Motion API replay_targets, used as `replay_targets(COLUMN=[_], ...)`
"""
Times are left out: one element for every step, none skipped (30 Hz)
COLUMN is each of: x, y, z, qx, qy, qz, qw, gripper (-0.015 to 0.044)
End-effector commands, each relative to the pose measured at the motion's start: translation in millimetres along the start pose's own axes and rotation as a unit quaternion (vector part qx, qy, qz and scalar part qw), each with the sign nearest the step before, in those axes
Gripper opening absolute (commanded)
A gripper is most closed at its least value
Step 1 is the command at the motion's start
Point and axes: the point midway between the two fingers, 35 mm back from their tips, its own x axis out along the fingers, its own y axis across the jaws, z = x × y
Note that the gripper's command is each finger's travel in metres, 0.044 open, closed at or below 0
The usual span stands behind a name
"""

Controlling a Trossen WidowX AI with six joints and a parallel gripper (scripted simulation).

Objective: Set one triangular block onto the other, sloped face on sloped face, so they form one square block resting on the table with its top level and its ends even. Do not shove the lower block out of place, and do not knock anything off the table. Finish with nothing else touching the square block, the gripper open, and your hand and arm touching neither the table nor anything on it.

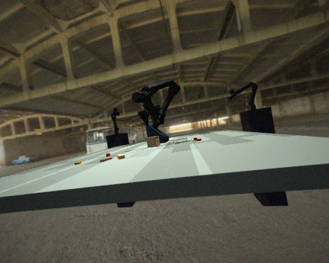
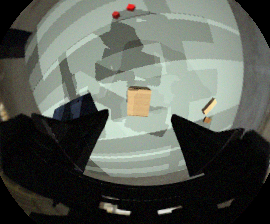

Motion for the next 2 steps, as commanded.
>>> replay_targets(x=[0.6,0.6], y=[0.3,0.3], z=[-0.5,-0.5], qx=[0.003,0.003], qy=[0.000,0.000], qz=[0.001,0.001], qw=[1.000,1.000], gripper=[0.0440,0.0440])
